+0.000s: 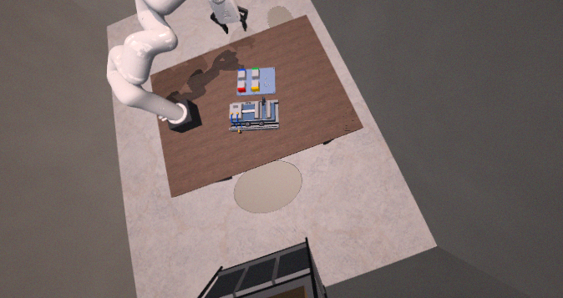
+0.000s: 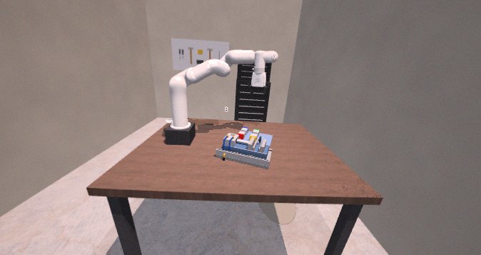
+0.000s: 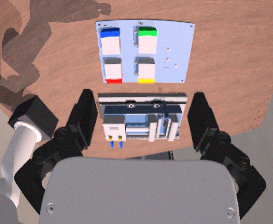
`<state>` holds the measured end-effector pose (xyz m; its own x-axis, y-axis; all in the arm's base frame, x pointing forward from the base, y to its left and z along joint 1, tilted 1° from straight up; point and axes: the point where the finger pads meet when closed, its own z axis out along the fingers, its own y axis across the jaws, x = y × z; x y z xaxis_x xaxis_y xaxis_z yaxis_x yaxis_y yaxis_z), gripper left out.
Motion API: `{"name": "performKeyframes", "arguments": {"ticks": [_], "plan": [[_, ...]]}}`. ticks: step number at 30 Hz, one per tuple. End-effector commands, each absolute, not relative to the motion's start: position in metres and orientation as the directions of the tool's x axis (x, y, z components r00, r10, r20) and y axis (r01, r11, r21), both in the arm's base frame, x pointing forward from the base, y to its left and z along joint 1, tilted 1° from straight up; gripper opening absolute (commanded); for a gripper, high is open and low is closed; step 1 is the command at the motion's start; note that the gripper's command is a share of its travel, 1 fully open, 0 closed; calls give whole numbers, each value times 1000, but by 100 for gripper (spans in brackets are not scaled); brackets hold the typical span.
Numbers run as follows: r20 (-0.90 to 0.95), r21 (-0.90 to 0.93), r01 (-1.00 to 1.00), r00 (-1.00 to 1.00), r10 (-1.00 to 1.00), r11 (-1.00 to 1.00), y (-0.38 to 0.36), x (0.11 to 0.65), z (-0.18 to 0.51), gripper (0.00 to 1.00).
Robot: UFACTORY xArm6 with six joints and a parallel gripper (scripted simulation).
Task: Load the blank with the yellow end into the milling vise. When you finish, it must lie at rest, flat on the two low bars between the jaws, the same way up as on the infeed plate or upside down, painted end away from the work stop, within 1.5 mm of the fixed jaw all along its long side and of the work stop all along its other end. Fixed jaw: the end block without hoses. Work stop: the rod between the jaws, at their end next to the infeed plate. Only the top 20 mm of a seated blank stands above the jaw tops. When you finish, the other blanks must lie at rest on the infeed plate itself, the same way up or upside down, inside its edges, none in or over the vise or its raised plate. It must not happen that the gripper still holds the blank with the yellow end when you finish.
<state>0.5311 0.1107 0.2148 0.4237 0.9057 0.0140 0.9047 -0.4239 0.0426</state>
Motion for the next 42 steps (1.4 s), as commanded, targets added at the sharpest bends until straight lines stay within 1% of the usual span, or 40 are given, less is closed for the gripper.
{"name": "performKeyframes", "arguments": {"ticks": [1,10,11,27,28,42], "plan": [[-6,16,905,424,906,-424,111,532,217,100],[-12,8,906,424,905,-424,111,532,217,100],[14,42,905,424,906,-424,111,532,217,100],[-12,8,906,424,905,-424,111,532,217,100],[14,42,905,424,906,-424,111,531,217,100],[-12,8,906,424,905,-424,111,532,217,100]]}}
